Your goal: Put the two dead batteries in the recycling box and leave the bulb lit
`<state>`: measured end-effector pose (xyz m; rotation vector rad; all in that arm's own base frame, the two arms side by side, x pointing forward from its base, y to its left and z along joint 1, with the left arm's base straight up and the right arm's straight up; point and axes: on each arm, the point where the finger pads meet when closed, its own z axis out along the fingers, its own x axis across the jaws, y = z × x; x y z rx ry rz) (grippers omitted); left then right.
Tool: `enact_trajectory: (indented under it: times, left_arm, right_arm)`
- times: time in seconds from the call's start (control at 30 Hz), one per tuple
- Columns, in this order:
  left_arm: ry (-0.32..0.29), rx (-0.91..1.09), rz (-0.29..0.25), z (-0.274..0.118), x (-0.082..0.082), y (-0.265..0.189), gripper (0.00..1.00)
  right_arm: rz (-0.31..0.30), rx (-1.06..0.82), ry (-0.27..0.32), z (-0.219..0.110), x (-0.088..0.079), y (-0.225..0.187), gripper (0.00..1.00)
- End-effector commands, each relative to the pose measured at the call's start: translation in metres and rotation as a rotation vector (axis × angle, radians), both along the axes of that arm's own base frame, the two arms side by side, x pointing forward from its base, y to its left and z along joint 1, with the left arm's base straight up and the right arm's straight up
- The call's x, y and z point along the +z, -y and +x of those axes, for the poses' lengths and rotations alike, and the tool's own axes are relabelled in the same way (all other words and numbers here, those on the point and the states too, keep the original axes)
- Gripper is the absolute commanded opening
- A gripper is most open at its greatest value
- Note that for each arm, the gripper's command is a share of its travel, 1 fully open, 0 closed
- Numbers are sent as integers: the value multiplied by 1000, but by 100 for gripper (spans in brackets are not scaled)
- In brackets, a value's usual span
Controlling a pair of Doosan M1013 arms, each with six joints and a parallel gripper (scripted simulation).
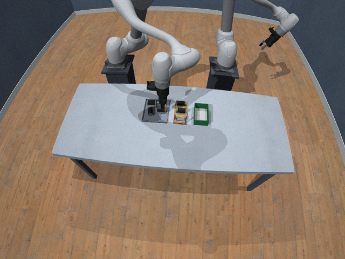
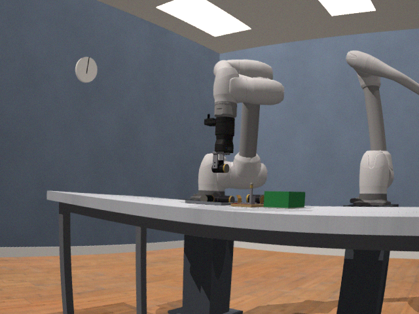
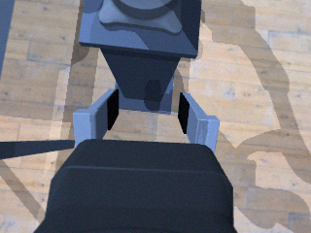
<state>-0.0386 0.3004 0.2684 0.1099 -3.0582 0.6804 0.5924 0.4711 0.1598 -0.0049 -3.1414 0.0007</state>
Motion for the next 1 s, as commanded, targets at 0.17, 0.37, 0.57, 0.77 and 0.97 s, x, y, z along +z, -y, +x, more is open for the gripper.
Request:
enact_trajectory:
  times: [0.17, 0.37, 0.57, 0.77, 0.97]
  left_arm:
    - [-1, 0, 1, 0, 1, 0, 100]
    - [-1, 0, 1, 0, 1, 0, 100]
    - [-1, 0, 1, 0, 1, 0, 100]
    - [-1, 0, 1, 0, 1, 0, 100]
    - [-1, 0, 1, 0, 1, 0, 100]
  right_arm:
    - [2, 0, 2, 0, -11, -1, 57]
    - [2, 0, 2, 1, -64, -1, 57]
    - [2, 0, 2, 1, -77, -1, 57]
    - [2, 0, 2, 1, -77, -1, 57]
    - [2, 0, 2, 1, -77, -1, 57]
